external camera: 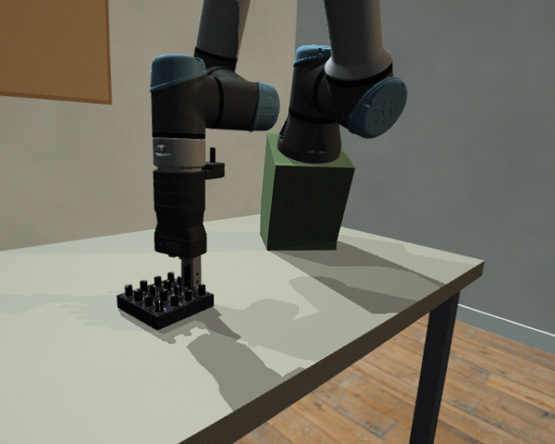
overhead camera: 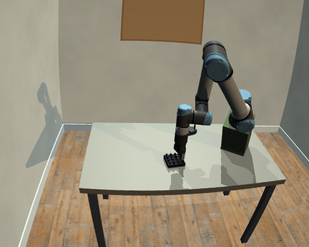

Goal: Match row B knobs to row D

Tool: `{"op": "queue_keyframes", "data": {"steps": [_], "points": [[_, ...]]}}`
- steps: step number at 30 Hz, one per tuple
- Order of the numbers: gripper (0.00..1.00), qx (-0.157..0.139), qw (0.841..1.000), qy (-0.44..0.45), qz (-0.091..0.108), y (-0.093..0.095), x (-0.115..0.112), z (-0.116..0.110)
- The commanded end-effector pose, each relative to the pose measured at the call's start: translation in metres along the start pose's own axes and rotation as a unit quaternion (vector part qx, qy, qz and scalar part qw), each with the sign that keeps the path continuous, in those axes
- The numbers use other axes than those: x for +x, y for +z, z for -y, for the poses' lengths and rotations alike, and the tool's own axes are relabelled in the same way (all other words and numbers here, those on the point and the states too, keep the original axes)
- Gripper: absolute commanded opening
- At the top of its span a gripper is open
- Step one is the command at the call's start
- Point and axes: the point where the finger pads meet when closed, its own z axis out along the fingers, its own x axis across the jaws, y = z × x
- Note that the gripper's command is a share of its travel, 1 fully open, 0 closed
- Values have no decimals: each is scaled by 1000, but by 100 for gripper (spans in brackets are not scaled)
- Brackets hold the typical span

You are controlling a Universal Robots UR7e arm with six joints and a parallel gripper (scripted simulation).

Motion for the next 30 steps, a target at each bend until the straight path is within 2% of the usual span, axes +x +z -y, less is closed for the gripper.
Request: {"op": "queue_keyframes", "data": {"steps": [1,13,24,26,30], "points": [[30,-2,998,-55,-1,-1,1,0],[30,-2,988,-157,-1,0,1,0],[30,-2,960,-278,-1,-1,1,0],[30,-2,960,-278,-1,-1,1,0],[30,-2,947,-322,-1,-1,1,0]]}}
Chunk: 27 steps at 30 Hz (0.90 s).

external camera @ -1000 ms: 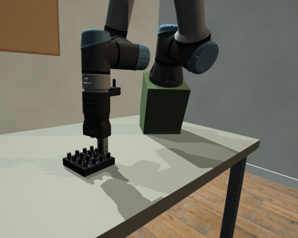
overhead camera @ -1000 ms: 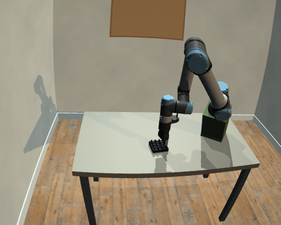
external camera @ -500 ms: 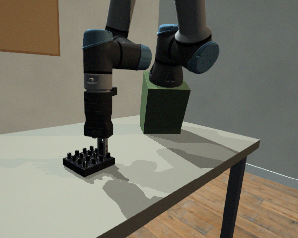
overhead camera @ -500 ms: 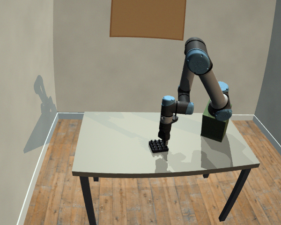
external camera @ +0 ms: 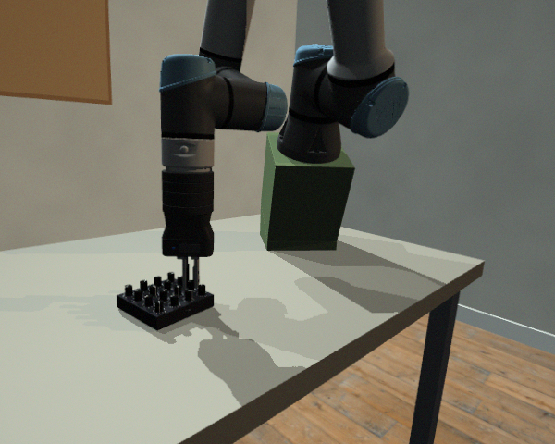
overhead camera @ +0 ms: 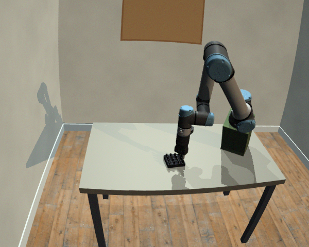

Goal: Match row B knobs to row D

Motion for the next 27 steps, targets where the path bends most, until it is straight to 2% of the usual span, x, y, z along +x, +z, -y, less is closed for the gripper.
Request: {"op": "queue_keyframes", "data": {"steps": [1,11,13,27], "points": [[30,-3,998,-68,-2,0,1,0],[30,-3,984,-177,-2,0,1,0],[30,-3,984,-177,-2,0,1,0],[30,-3,954,-301,-1,0,1,1]]}}
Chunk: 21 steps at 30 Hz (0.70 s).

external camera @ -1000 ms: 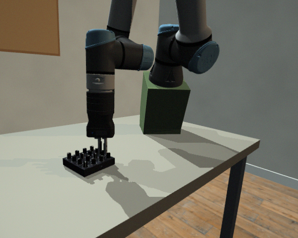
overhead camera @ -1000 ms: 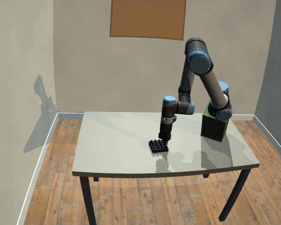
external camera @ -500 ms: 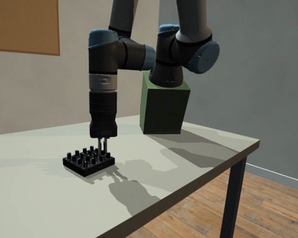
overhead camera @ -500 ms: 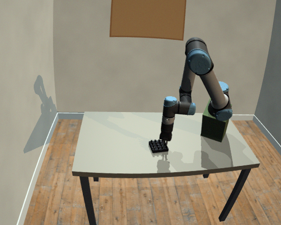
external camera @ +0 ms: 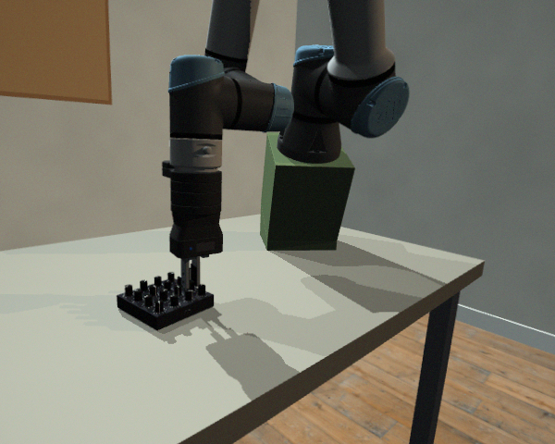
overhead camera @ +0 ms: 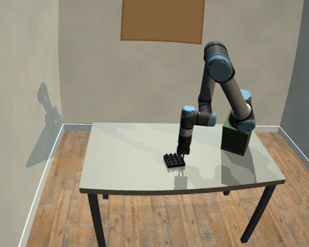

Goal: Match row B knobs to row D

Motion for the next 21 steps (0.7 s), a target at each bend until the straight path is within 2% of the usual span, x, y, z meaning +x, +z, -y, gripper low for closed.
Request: {"op": "queue_keyframes", "data": {"steps": [1,21], "points": [[30,-2,998,-57,-1,0,2,0],[30,-2,989,-145,-1,0,2,0]]}}
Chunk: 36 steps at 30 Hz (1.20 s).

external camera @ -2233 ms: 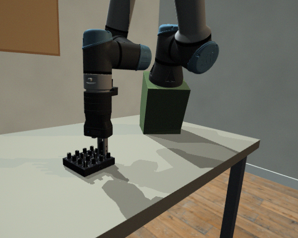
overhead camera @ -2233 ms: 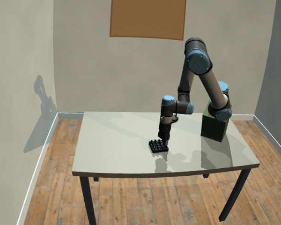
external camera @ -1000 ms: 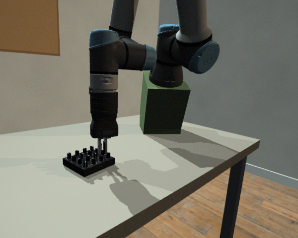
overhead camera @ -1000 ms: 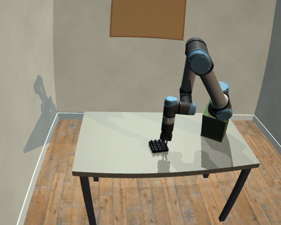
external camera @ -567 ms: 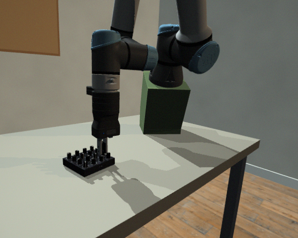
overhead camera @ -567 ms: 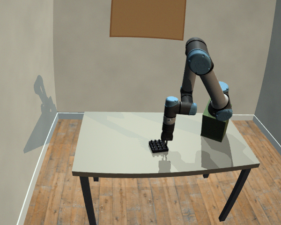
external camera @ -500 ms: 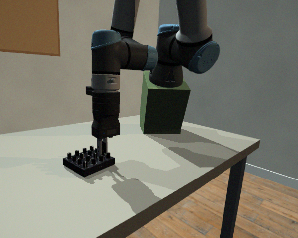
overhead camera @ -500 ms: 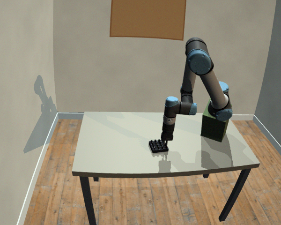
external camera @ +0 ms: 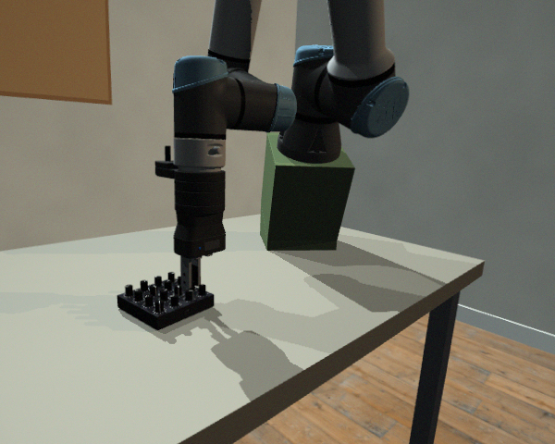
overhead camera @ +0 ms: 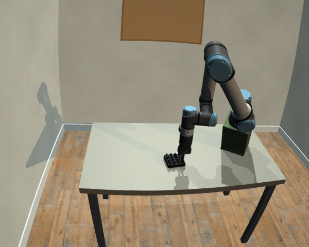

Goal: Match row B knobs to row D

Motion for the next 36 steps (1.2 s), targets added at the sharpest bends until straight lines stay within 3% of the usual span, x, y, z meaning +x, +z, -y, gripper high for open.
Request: {"op": "queue_keyframes", "data": {"steps": [1,36], "points": [[30,-2,1000,-20,-1,0,2,0],[30,-1,999,-47,0,0,1,0]]}}
